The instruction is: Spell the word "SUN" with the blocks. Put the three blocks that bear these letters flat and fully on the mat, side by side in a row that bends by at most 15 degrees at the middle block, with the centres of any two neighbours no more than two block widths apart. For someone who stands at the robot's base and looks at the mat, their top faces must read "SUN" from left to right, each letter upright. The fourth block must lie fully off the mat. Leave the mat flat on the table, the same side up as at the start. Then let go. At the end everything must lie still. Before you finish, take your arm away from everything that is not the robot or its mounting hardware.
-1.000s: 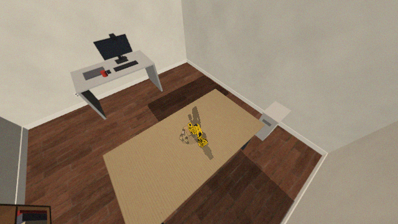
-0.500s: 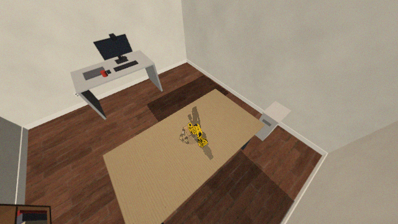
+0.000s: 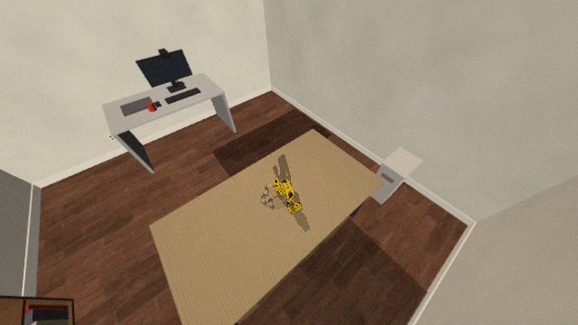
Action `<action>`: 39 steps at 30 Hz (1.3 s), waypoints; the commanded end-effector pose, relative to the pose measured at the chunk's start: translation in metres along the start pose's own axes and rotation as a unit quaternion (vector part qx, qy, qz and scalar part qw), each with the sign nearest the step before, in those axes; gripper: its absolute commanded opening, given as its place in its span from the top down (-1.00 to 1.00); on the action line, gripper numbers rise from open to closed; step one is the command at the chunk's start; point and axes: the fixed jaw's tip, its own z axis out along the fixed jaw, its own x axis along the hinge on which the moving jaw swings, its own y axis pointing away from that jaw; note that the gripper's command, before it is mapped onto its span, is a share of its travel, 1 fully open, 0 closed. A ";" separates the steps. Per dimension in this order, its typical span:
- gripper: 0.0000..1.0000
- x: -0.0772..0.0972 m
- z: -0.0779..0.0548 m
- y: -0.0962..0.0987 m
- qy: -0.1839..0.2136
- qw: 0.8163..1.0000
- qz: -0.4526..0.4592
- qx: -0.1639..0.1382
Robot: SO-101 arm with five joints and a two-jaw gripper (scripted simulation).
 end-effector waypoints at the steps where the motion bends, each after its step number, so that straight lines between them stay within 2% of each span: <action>1: 0.50 -0.013 0.002 0.001 -0.030 1.000 -0.003 -0.002; 9: 0.36 -0.013 0.002 0.001 -0.030 1.000 -0.003 -0.002; 20: 0.34 -0.013 0.002 0.001 -0.031 1.000 0.002 -0.003; 26: 0.34 -0.013 -0.004 0.002 -0.035 0.995 0.094 -0.008; 29: 0.34 -0.014 -0.009 0.003 -0.039 0.982 0.184 -0.014; 32: 0.34 -0.016 -0.016 0.003 -0.042 0.956 0.289 -0.022; 34: 0.34 -0.016 -0.016 0.003 -0.042 0.956 0.289 -0.022; 39: 0.34 -0.018 -0.026 0.003 -0.045 0.892 0.448 -0.037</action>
